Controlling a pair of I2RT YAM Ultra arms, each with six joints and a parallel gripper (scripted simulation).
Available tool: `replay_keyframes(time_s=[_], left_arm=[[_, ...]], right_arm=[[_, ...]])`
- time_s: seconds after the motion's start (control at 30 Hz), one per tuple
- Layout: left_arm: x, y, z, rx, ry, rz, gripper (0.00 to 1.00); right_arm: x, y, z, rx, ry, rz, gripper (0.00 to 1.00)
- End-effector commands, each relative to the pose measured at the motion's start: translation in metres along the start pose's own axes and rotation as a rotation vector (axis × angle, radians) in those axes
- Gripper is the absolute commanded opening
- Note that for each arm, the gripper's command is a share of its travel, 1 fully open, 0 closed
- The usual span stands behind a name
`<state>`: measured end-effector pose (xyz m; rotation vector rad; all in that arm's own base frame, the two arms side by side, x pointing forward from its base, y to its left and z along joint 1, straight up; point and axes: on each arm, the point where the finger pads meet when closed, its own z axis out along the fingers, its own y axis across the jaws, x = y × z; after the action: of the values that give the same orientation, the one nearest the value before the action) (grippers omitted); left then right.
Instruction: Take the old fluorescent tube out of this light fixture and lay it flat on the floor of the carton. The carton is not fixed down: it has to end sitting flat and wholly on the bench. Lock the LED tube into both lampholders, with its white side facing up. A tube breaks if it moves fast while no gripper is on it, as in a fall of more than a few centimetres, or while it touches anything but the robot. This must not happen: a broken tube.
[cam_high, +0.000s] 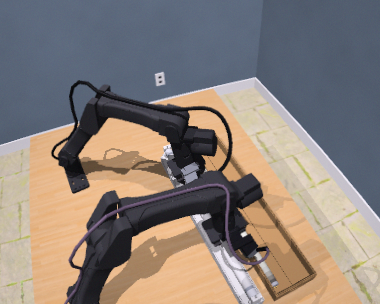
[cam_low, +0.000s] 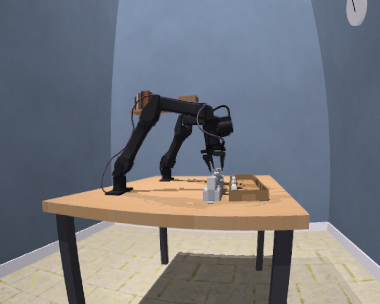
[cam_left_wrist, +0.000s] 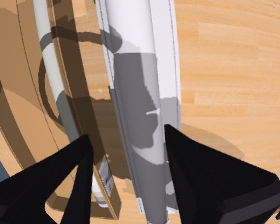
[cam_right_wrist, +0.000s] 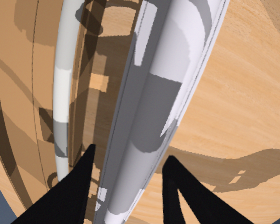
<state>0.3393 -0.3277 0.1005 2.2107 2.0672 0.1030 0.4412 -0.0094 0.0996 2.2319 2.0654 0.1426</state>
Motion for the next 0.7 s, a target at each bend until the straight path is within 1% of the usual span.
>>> replay_keyframes(time_s=[0.0, 0.17, 0.2, 0.27, 0.3, 0.33, 0.4, 0.43, 0.47, 0.5, 0.53, 0.67], left_arm=[[0.004, -0.007, -0.015, 0.031, 0.030, -0.006, 0.49], [0.004, -0.009, -0.032, 0.031, 0.034, -0.001, 0.49], [-0.003, -0.002, -0.028, 0.004, 0.007, -0.004, 0.49], [0.005, 0.000, -0.025, 0.010, 0.014, -0.017, 0.49], [0.007, -0.001, -0.035, -0.007, -0.002, -0.019, 0.49], [0.008, -0.007, -0.026, 0.022, 0.024, -0.012, 0.49], [0.008, -0.007, -0.026, 0.022, 0.024, -0.012, 0.49], [0.004, -0.002, -0.029, -0.001, 0.001, -0.007, 0.49], [0.001, 0.001, -0.034, -0.023, -0.016, -0.015, 0.49], [0.003, -0.001, -0.031, -0.012, -0.006, -0.014, 0.49], [0.003, 0.000, -0.036, -0.016, -0.010, -0.014, 0.49], [0.003, -0.002, -0.028, 0.004, 0.009, -0.012, 0.49]], right_arm=[[0.002, -0.001, -0.035, -0.024, 0.002, -0.002, 0.49], [0.005, -0.002, -0.053, -0.024, 0.002, -0.004, 0.49], [0.006, 0.006, -0.050, -0.057, 0.005, -0.004, 0.49], [0.006, 0.002, -0.040, -0.034, 0.003, -0.005, 0.49], [0.007, 0.000, -0.034, -0.031, 0.003, -0.006, 0.49], [0.006, -0.005, -0.034, -0.007, 0.002, -0.008, 0.49], [0.006, -0.005, -0.034, -0.007, 0.002, -0.008, 0.49], [0.003, 0.003, -0.037, -0.039, 0.003, -0.001, 0.49], [0.007, -0.001, -0.040, -0.044, 0.004, -0.006, 0.49], [0.005, -0.001, -0.040, -0.043, 0.003, -0.003, 0.49], [0.003, 0.001, -0.040, -0.037, 0.003, -0.004, 0.49], [0.000, 0.005, -0.036, -0.033, 0.002, 0.001, 0.49]])
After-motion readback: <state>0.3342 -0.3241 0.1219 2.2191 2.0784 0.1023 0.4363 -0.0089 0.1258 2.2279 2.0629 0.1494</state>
